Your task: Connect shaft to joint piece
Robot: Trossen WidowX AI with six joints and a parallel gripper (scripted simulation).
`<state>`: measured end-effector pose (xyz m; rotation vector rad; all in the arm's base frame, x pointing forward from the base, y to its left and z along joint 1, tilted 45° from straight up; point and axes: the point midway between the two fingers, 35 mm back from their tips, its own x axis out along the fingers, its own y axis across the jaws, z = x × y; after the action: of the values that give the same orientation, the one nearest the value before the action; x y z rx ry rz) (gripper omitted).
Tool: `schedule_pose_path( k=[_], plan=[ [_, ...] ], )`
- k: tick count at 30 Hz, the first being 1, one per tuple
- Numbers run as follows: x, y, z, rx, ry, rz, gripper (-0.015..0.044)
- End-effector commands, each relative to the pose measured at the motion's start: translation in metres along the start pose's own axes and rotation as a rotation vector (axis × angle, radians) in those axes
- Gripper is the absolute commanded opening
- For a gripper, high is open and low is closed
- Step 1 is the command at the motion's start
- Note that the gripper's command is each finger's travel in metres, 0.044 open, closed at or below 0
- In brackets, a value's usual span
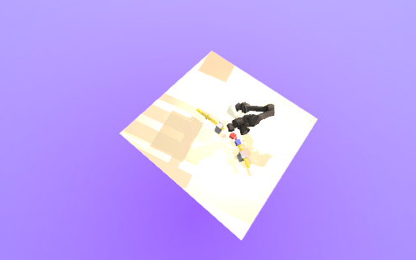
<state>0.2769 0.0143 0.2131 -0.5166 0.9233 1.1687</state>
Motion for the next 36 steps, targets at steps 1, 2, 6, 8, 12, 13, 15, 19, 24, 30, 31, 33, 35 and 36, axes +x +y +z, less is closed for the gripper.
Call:
schedule_pose_path(
  k=[1,2,6,8,12,13,15,19,24,30,31,33,35,36],
  plan=[
    [-0.013,0.000,-0.001,0.074,-0.010,-0.018,0.0440],
    [-0.013,0.000,-0.001,0.074,-0.010,-0.018,0.0440],
    [-0.009,-0.005,-0.007,0.073,-0.007,0.002,0.0440],
    [0.004,-0.016,-0.022,0.067,-0.003,0.059,0.0440],
    [0.030,-0.033,-0.052,0.057,-0.012,0.164,0.0440],
    [0.031,-0.034,-0.054,0.056,-0.012,0.169,0.0440],
    [0.031,-0.034,-0.054,0.056,-0.012,0.169,0.0440],
    [0.032,-0.033,-0.054,0.127,-0.004,0.169,0.0440],
    [0.033,-0.033,-0.053,0.268,0.013,0.168,0.0440],
    [0.035,-0.033,-0.053,0.438,0.034,0.165,0.0440],
    [0.035,-0.033,-0.053,0.466,0.037,0.164,0.0440],
    [0.035,-0.032,-0.053,0.523,0.044,0.162,0.0440],
    [0.036,-0.032,-0.053,0.579,0.051,0.160,0.0440],
    [0.036,-0.032,-0.053,0.607,0.054,0.159,0.0440]
  ],
)
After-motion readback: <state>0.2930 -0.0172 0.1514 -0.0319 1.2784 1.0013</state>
